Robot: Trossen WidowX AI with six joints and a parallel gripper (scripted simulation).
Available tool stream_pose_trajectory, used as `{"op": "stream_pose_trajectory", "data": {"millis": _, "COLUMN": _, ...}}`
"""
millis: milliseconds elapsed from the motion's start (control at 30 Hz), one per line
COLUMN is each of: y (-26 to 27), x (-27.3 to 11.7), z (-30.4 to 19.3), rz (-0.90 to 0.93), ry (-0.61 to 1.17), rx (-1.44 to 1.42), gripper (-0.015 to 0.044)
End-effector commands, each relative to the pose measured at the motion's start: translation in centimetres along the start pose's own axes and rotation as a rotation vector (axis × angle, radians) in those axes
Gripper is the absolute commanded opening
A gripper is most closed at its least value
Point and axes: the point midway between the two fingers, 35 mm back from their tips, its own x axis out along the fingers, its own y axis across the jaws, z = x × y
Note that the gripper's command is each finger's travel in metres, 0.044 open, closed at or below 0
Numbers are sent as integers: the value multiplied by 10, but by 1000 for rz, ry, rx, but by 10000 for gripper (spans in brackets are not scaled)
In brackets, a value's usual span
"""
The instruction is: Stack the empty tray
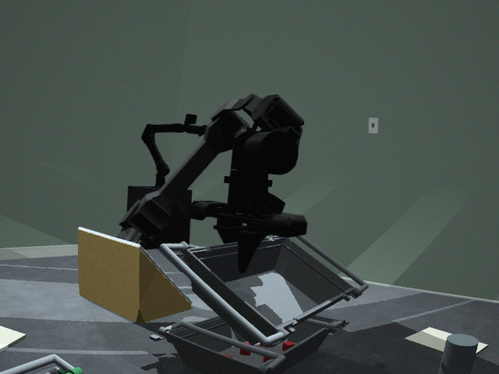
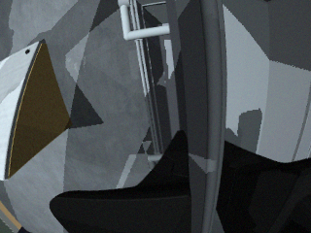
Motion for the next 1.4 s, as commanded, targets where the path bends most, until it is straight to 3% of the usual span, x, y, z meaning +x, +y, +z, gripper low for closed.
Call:
{"op": "stream_pose_trajectory", "data": {"millis": 0, "y": -2, "x": 1, "z": 0, "rz": -22, "ry": -3, "rx": 2, "gripper": 0}}
{"op": "stream_pose_trajectory", "data": {"millis": 1367, "y": 15, "x": 33, "z": 0, "rz": -22, "ry": -5, "rx": 3, "gripper": 0}}
